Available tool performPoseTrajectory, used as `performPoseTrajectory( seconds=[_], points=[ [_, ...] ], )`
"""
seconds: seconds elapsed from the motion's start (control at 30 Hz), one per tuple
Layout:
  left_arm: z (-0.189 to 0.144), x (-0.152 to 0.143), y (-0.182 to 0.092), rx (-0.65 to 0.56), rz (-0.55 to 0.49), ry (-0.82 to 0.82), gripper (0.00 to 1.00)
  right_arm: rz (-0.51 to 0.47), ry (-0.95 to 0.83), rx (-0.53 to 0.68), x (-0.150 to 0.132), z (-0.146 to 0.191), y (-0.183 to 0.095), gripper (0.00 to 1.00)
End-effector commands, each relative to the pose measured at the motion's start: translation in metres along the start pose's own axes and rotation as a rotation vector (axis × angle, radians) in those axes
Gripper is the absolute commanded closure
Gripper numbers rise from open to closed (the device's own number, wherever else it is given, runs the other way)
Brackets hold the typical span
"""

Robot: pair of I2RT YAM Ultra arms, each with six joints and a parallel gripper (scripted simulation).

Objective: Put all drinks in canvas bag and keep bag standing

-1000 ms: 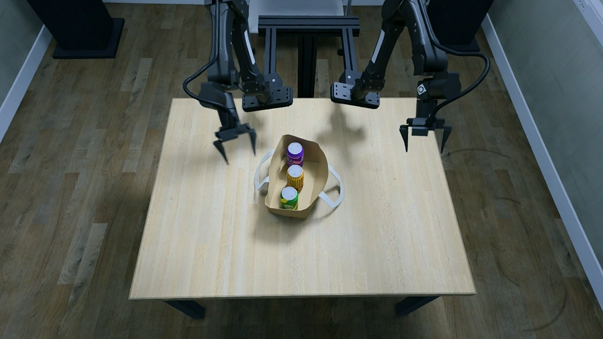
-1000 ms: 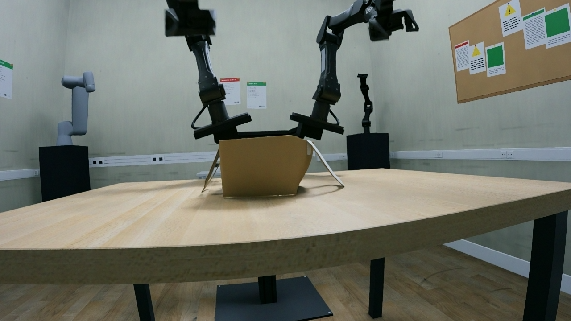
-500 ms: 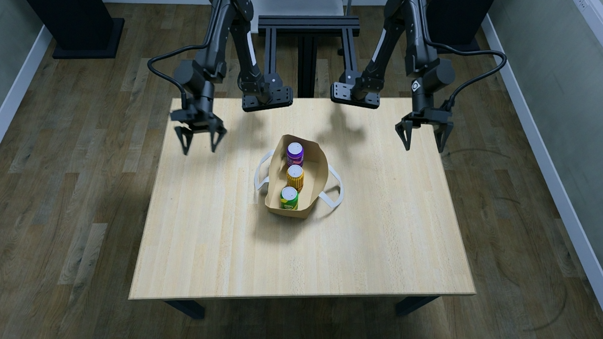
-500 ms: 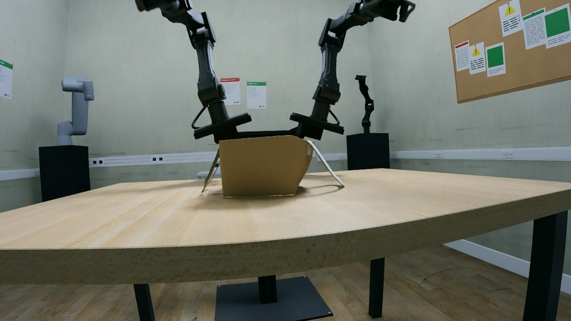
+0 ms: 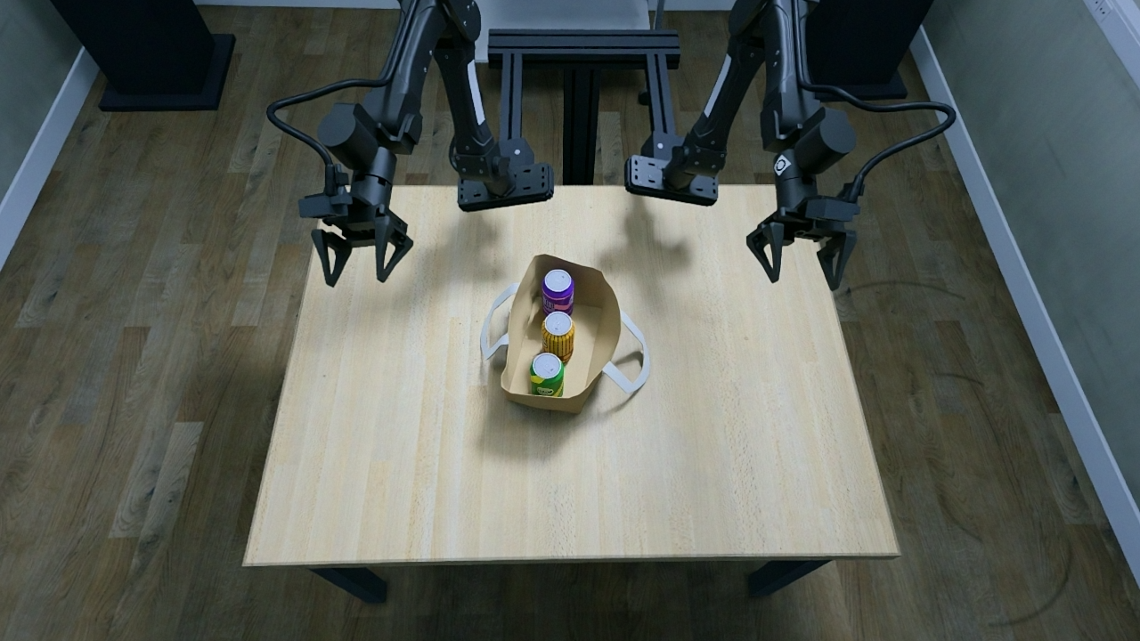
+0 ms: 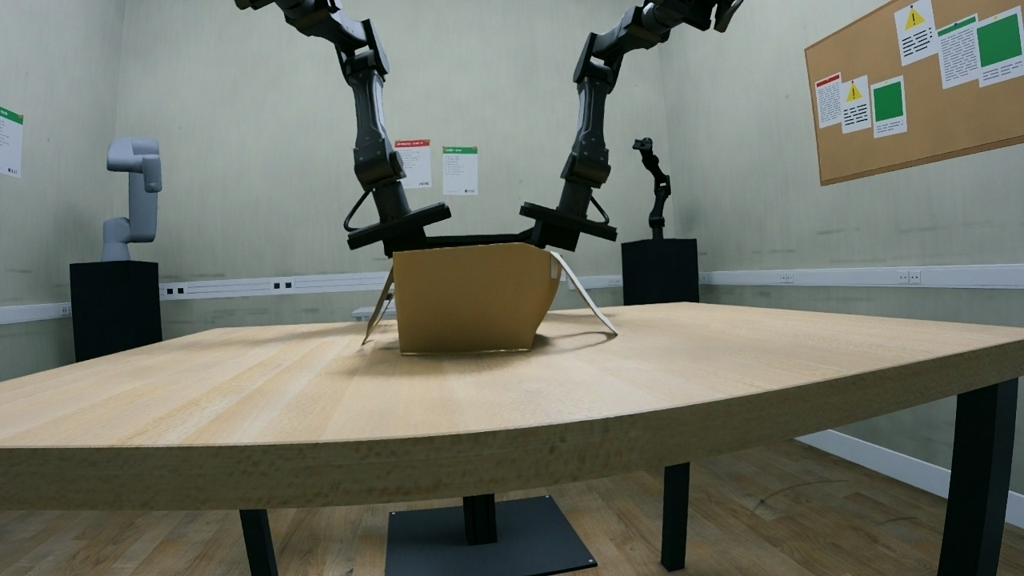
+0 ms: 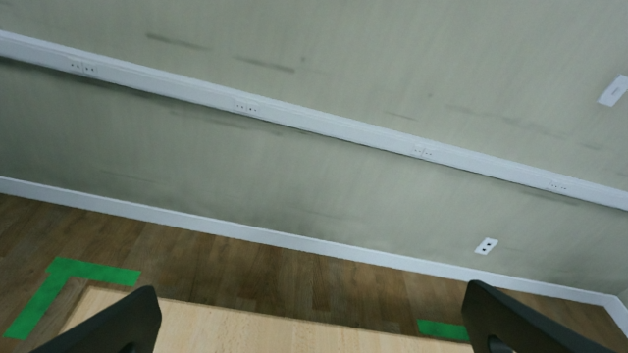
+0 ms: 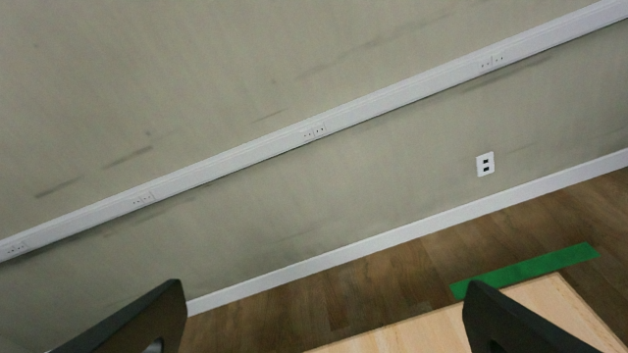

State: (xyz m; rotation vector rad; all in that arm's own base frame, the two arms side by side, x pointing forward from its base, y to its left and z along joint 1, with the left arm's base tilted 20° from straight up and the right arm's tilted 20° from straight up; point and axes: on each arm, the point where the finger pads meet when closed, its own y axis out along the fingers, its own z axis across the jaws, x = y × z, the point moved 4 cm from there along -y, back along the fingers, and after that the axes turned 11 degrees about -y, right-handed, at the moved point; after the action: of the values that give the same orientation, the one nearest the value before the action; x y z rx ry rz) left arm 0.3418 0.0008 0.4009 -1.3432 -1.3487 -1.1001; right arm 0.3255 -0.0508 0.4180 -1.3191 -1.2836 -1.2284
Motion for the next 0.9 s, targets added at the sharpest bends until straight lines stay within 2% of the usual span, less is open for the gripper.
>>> performPoseTrajectory(
  seconds=[0.0, 0.07, 0.1, 0.23, 0.27, 0.37, 0.6, 0.87],
  points=[
    [-0.008, 0.032, -0.006, -0.038, -0.082, 0.012, 0.0, -0.051, -0.022, 0.008, 0.022, 0.0, -0.011, 0.14],
    [-0.011, 0.031, -0.006, -0.046, -0.079, 0.011, 0.0, -0.051, -0.022, 0.008, 0.022, 0.0, -0.011, 0.14],
    [-0.007, 0.028, -0.003, -0.037, -0.064, 0.011, 0.0, -0.017, -0.021, 0.01, 0.007, 0.001, -0.009, 0.14],
    [-0.013, 0.027, -0.003, -0.054, -0.06, 0.01, 0.0, -0.025, -0.016, 0.031, 0.008, 0.007, -0.009, 0.14],
    [-0.012, 0.021, -0.001, -0.051, -0.034, 0.004, 0.0, -0.002, -0.016, 0.037, -0.001, 0.009, -0.008, 0.14],
    [-0.013, 0.03, -0.009, -0.056, -0.061, 0.002, 0.0, -0.054, -0.015, 0.027, 0.014, 0.006, -0.01, 0.14],
    [-0.009, 0.03, -0.009, -0.043, -0.058, -0.002, 0.0, -0.025, -0.008, 0.031, 0.005, 0.008, -0.009, 0.14],
    [-0.01, 0.032, -0.01, -0.045, -0.06, -0.003, 0.0, -0.028, -0.005, 0.029, 0.007, 0.006, -0.009, 0.14]
  ],
)
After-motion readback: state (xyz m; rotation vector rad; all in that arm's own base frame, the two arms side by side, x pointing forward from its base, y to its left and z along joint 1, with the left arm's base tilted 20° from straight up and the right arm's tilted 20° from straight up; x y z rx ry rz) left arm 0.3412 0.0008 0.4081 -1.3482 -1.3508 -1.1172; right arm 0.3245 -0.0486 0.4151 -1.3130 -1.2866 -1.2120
